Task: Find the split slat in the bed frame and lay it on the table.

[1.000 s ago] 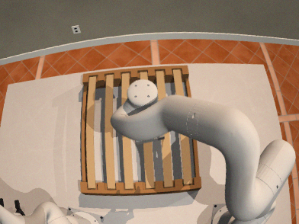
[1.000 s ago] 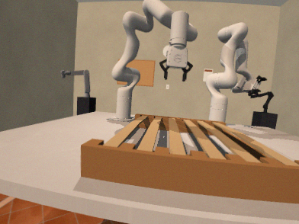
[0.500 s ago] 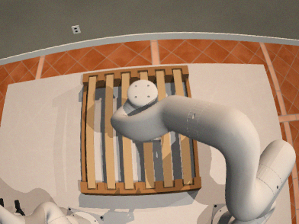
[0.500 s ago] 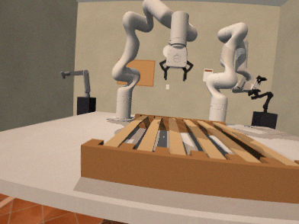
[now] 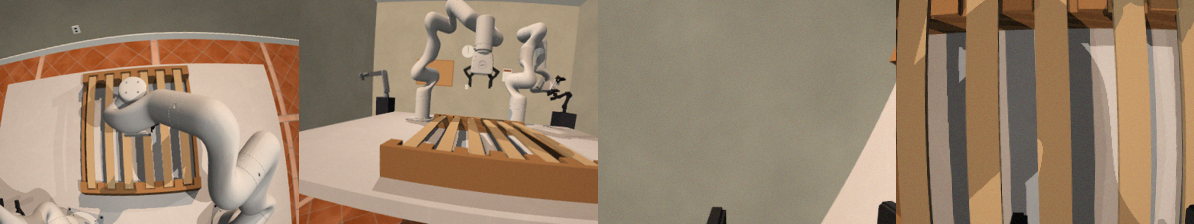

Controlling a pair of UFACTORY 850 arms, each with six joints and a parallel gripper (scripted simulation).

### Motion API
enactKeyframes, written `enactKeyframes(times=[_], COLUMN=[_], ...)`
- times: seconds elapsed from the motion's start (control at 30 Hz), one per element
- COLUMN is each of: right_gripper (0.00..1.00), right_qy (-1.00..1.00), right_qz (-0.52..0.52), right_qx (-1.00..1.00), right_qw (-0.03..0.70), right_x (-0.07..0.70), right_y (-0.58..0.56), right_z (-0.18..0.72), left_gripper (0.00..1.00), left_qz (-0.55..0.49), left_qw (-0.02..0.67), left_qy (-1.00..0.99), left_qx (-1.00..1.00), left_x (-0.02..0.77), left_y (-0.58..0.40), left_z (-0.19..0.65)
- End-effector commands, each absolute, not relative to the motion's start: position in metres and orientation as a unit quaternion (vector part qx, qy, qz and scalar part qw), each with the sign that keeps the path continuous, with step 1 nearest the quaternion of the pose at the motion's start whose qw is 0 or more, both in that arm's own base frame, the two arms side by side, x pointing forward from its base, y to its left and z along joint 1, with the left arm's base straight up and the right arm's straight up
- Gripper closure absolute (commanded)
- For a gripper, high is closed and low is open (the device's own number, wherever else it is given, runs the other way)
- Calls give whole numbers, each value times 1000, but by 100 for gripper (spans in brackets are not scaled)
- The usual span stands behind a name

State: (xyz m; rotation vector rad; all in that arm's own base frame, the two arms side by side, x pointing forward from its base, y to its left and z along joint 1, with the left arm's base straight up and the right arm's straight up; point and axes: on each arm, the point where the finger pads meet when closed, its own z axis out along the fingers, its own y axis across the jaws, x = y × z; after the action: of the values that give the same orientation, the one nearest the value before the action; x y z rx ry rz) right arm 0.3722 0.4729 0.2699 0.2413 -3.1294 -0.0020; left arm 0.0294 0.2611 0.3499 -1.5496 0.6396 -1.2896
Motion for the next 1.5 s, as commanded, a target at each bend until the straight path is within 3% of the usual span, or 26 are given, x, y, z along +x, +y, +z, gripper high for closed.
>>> enactKeyframes(times=[0.0, 0.13, 0.17, 0.7, 0.73, 1.47], right_gripper=[0, 0, 0, 0, 0, 0], right_qy=[-997, -997, -997, -997, -997, -997], right_qz=[-1, -1, -1, -1, -2, -2], right_qx=[77, 77, 77, 77, 77, 77], right_qw=[1, 1, 1, 1, 1, 0], right_x=[373, 373, 404, 404, 434, 446], right_y=[473, 473, 508, 508, 544, 557], right_z=[270, 270, 233, 233, 197, 182], left_gripper=[0, 0, 0, 0, 0, 0], left_qz=[-531, -531, -531, -531, -531, -531], left_qw=[491, 491, 491, 491, 491, 491], left_qy=[264, 264, 264, 264, 264, 264], left_qx=[-638, -638, -638, -638, -638, -638], left_x=[29, 29, 29, 29, 29, 29], left_y=[261, 261, 261, 261, 261, 261], left_z=[350, 350, 350, 350, 350, 350])
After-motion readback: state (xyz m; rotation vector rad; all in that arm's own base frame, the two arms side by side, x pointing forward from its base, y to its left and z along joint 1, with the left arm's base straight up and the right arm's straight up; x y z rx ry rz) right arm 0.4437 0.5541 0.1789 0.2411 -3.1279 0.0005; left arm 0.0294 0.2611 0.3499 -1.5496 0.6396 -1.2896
